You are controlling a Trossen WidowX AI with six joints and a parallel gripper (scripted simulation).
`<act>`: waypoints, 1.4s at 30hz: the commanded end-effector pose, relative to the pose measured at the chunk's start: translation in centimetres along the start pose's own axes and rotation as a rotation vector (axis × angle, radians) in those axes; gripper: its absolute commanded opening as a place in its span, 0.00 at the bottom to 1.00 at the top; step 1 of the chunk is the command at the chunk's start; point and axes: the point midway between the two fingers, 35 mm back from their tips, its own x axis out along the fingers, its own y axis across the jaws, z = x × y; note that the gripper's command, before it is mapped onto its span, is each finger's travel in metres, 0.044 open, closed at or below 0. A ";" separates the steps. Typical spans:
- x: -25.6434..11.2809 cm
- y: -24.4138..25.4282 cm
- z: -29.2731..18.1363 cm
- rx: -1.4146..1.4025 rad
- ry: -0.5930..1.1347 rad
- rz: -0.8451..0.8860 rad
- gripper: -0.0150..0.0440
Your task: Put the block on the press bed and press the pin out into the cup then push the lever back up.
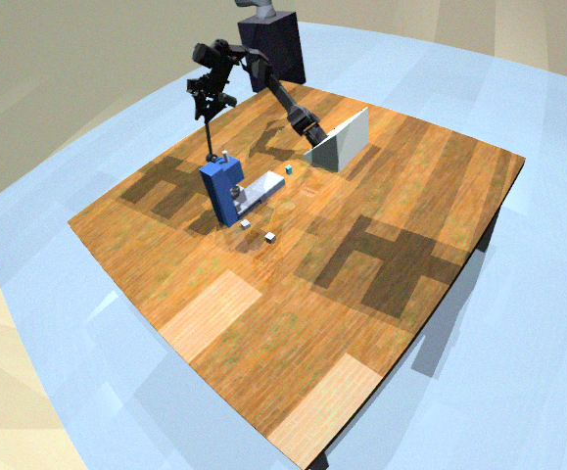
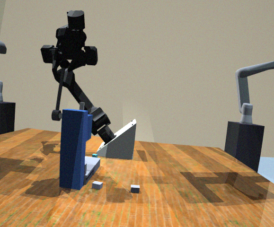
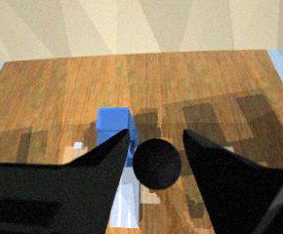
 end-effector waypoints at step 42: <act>-0.8 0.1 -1.5 -0.007 0.003 0.003 0.25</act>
